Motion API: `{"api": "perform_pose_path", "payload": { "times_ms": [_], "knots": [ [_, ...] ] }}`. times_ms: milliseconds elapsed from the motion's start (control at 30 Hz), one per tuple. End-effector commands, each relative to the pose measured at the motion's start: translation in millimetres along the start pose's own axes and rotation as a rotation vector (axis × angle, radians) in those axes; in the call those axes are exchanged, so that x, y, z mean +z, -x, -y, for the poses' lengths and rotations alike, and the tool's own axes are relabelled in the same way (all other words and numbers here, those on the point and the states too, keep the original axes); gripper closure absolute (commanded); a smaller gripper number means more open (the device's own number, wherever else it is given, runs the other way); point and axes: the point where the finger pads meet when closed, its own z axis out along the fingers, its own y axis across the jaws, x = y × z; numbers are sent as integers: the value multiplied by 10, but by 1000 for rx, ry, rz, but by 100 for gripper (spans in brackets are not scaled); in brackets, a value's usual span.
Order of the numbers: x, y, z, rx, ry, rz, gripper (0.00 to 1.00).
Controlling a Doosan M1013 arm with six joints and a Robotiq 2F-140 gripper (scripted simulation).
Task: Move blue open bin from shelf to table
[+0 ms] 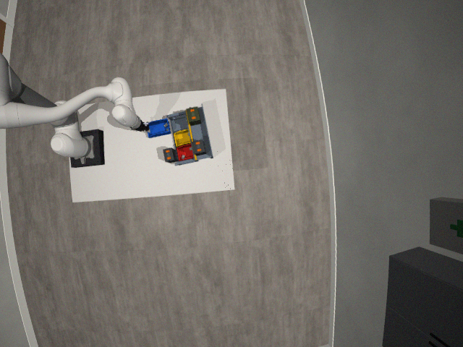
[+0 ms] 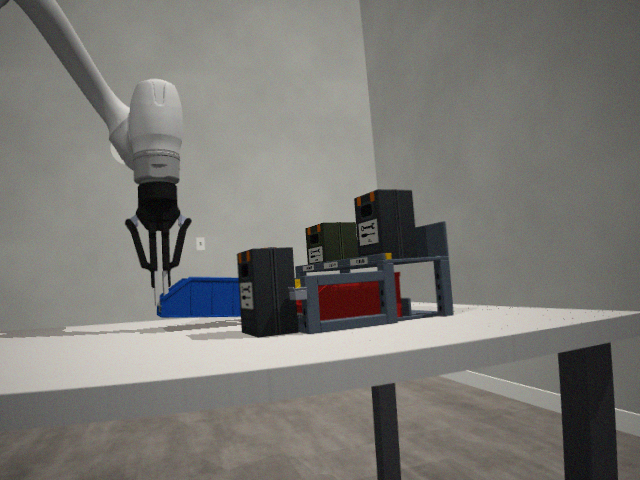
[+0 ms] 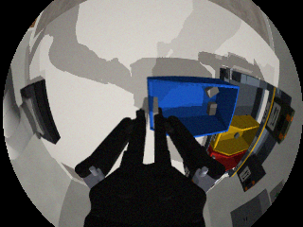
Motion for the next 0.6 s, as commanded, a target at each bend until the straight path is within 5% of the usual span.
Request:
{"api": "perform_pose_path", "payload": {
  "times_ms": [0,567],
  "knots": [
    [29,0,-4,0,2,0,100],
    [111,0,-2,0,2,0,100]
  ]
}}
